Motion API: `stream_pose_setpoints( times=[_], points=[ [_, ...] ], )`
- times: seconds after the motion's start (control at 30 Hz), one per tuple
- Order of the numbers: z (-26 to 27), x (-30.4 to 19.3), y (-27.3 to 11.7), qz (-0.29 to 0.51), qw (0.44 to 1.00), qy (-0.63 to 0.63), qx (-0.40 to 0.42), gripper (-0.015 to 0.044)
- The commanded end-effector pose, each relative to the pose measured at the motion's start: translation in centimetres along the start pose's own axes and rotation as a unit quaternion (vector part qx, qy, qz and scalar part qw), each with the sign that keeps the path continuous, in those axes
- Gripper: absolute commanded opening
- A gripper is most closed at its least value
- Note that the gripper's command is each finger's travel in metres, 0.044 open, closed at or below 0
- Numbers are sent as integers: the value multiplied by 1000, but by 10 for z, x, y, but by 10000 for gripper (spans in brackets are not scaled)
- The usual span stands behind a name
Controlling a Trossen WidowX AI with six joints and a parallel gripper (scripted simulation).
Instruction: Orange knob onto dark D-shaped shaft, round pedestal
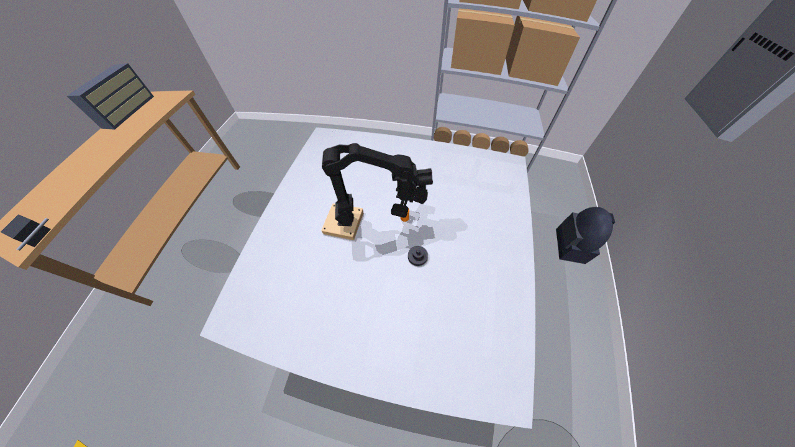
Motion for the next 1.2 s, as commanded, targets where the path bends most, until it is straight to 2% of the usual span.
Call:
stream_pose_setpoints(
  times=[0.0,1.17],
  points=[
    [1,0,8,5,1000,2,1,440],
    [1,0,64,6,1000,2,1,440]
  ],
)
Point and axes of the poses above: the point midway between the two fingers, 35 mm back from their tips, its own y axis out along the fingers, its own z axis across the jaws, x = y × z, the point moved 7 cm from there along -y, back along the fingers, and after that the axes turned 3 degrees about y, right-handed, at the moved point
